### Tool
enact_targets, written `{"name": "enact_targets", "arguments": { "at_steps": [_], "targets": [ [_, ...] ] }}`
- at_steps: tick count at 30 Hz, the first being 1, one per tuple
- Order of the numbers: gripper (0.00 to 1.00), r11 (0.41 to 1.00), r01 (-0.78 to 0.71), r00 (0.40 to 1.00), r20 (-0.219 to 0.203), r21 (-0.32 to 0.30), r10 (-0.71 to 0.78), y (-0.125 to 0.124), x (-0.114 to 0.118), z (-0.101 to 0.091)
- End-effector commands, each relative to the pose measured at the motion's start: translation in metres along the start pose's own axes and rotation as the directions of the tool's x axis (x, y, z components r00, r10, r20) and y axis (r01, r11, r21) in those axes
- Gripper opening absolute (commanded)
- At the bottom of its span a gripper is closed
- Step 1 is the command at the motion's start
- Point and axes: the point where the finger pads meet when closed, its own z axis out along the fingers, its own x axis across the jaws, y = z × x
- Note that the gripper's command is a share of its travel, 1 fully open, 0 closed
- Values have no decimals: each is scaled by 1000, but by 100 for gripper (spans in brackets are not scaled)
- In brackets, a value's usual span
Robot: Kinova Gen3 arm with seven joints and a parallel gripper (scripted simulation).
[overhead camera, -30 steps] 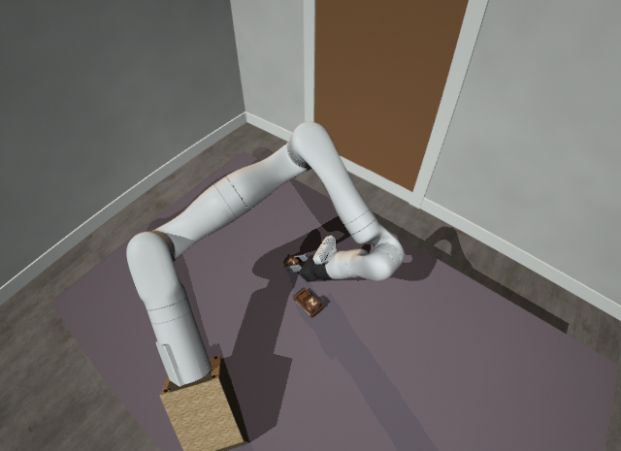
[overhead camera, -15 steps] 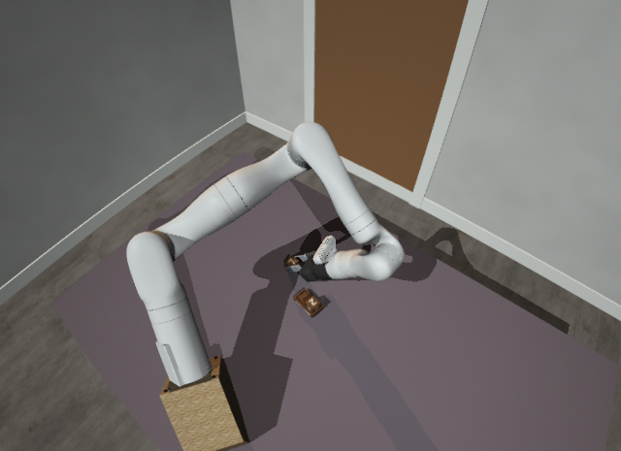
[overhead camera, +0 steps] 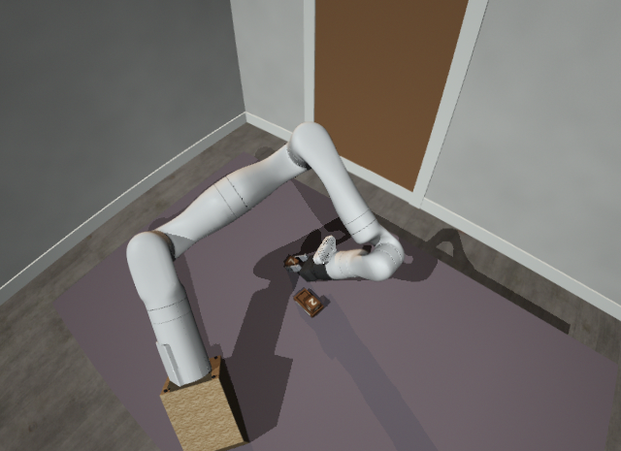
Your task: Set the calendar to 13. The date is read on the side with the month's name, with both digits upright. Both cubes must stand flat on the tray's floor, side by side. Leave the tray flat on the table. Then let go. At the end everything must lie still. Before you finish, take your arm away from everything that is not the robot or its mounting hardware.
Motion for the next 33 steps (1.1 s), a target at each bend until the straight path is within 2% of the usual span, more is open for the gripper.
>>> {"name": "enact_targets", "arguments": {
  "at_steps": [1,8,9,13,14,16,17,19,20,22,23,25,26,33],
  "targets": [
    [60,1000,1,1000,-1,-1,-1,0,0,-1],
    [60,1000,1,1000,-1,-1,-1,0,0,-1],
    [66,1000,1,1000,-1,-1,-1,0,0,-1],
    [66,1000,1,1000,-1,-1,-1,0,0,-1],
    [72,1000,1,1000,-1,-1,-1,0,0,-1],
    [72,1000,1,1000,-1,-1,-1,0,0,-1],
    [78,1000,1,1000,-1,-1,-1,0,0,-1],
    [78,1000,1,1000,-1,-1,-1,0,0,-1],
    [84,1000,1,1000,-1,-1,-1,0,0,-1],
    [84,1000,1,1000,-1,-1,-1,0,0,-1],
    [90,1000,1,1000,-1,-1,-1,0,0,-1],
    [90,1000,1,1000,-1,-1,-1,0,0,-1],
    [100,1000,1,1000,-1,-1,-1,0,0,-1],
    [100,1000,1,1000,-1,-1,-1,0,0,-1]
  ]
}}
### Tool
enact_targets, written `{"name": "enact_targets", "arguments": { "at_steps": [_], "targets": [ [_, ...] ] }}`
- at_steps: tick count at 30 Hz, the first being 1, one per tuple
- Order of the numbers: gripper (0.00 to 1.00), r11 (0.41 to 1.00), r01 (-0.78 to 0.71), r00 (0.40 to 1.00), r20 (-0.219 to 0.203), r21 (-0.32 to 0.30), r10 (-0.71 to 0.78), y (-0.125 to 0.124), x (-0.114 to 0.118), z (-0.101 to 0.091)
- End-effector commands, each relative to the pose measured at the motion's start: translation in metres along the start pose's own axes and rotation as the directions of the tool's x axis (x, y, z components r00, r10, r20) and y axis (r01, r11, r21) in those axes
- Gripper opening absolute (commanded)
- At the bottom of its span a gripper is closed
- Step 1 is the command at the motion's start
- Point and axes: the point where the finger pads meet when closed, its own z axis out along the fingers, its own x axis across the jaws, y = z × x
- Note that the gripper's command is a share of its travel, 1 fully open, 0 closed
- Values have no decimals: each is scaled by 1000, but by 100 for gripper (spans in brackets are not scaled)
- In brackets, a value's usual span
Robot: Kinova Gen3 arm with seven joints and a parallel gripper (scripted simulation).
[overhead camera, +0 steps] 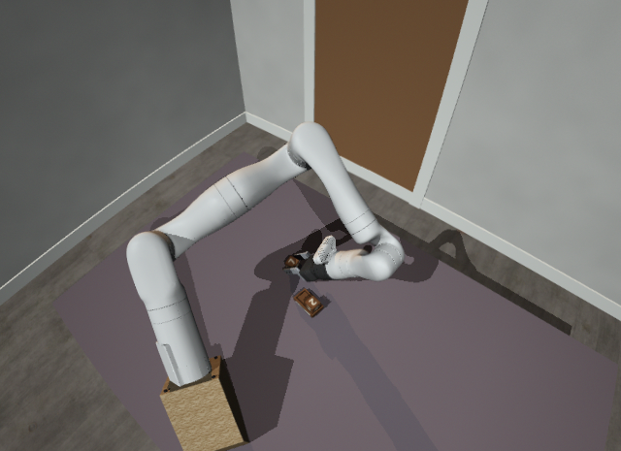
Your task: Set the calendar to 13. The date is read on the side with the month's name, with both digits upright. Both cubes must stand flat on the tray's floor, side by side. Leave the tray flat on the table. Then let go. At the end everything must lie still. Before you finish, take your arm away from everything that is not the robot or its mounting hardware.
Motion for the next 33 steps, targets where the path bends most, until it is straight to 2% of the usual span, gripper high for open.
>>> {"name": "enact_targets", "arguments": {
  "at_steps": [1,17,33],
  "targets": [
    [100,1000,1,1000,-1,-1,-1,0,0,-1],
    [100,1000,1,1000,-1,-1,-1,-2,0,-3],
    [100,1000,1,1000,-1,-1,-1,-31,0,-31]
  ]
}}
